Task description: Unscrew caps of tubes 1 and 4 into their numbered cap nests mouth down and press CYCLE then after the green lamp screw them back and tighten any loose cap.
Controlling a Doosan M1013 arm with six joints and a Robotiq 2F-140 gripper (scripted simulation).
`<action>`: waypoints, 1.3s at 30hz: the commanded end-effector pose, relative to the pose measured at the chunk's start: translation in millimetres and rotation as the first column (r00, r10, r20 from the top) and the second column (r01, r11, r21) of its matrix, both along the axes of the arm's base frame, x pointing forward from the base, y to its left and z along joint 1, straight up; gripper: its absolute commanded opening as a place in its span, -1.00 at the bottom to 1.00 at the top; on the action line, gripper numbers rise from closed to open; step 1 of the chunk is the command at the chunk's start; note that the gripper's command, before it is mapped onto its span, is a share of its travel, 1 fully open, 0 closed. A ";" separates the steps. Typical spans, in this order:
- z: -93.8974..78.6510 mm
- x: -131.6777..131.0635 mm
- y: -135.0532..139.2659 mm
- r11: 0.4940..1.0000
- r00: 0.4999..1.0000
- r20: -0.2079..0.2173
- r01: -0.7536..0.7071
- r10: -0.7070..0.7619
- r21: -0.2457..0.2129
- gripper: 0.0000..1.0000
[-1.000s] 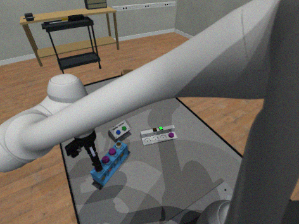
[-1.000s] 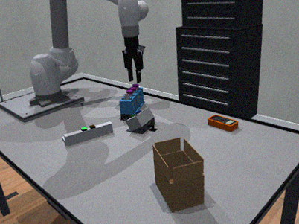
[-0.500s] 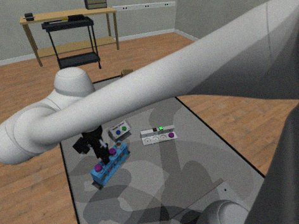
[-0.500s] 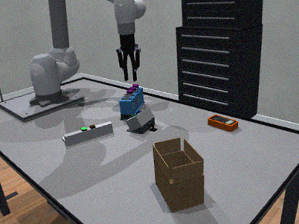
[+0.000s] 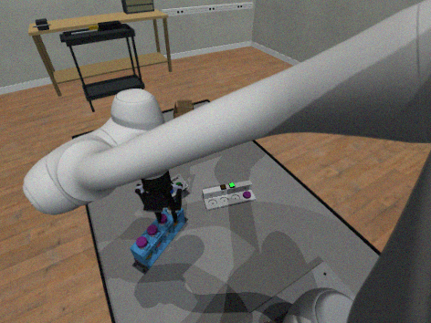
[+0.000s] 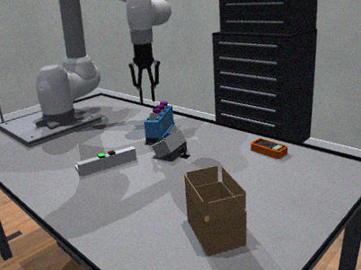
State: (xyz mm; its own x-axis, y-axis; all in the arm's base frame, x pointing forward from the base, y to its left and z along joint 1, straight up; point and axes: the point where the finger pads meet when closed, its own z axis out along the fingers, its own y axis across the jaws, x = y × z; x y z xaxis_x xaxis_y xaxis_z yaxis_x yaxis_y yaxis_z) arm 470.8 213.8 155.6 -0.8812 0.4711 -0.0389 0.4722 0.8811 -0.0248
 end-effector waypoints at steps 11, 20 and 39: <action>0.9 15.3 -91.0 0.962 0.963 -0.022 -0.269 0.270 0.038 -0.27; 1.0 25.9 -157.0 0.962 0.963 -0.022 -0.269 0.270 0.038 -0.27; 1.3 45.6 -281.0 0.962 0.963 -0.022 -0.269 0.270 0.038 -0.27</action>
